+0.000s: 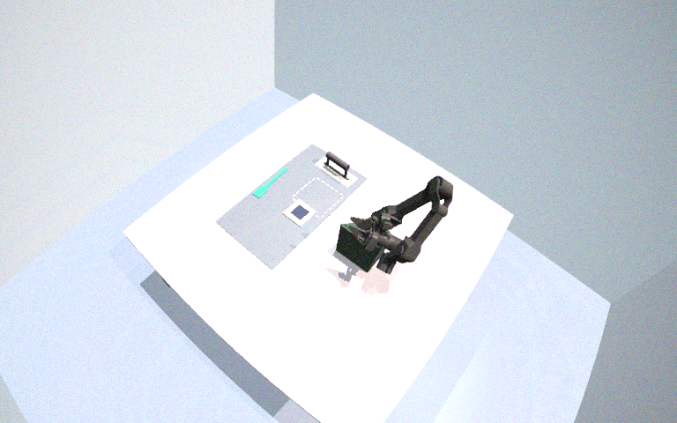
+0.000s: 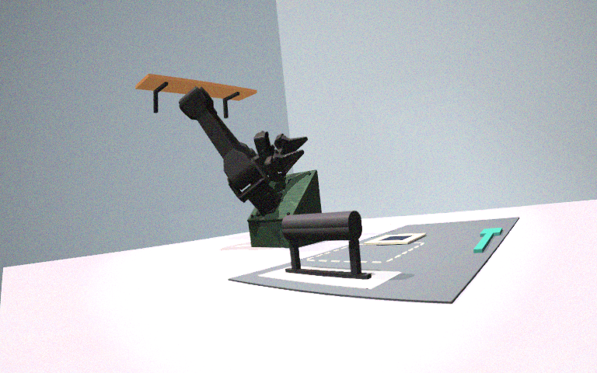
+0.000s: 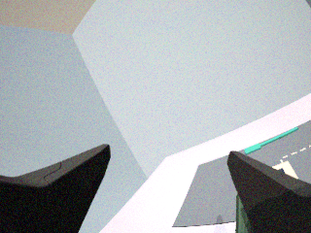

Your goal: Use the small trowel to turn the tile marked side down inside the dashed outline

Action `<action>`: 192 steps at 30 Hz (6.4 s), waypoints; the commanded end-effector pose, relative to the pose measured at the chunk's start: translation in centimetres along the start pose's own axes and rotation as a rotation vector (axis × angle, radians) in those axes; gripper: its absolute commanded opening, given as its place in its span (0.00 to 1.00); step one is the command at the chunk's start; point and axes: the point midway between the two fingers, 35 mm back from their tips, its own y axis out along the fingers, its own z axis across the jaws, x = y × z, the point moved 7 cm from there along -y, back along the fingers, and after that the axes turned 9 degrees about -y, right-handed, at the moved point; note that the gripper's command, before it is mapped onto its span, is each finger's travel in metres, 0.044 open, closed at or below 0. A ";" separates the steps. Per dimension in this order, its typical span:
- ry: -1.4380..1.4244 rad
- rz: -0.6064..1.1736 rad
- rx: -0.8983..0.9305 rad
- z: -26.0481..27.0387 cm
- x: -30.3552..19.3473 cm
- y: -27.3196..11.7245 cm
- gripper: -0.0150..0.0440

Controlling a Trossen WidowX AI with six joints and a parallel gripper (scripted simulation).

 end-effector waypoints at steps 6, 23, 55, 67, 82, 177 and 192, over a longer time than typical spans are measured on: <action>0.000 0.000 0.000 0.0 0.0 0.0 0.67; 0.000 0.000 0.000 0.0 0.0 0.0 0.33; 0.000 0.000 0.000 0.0 0.0 0.0 0.42; 0.000 0.000 0.000 0.0 0.0 0.0 0.25; 0.000 0.000 0.000 0.0 0.0 0.0 0.34; -0.149 1.698 -0.618 -42.1 11.2 25.6 0.71; -0.147 1.697 -0.621 -43.2 9.2 25.2 0.71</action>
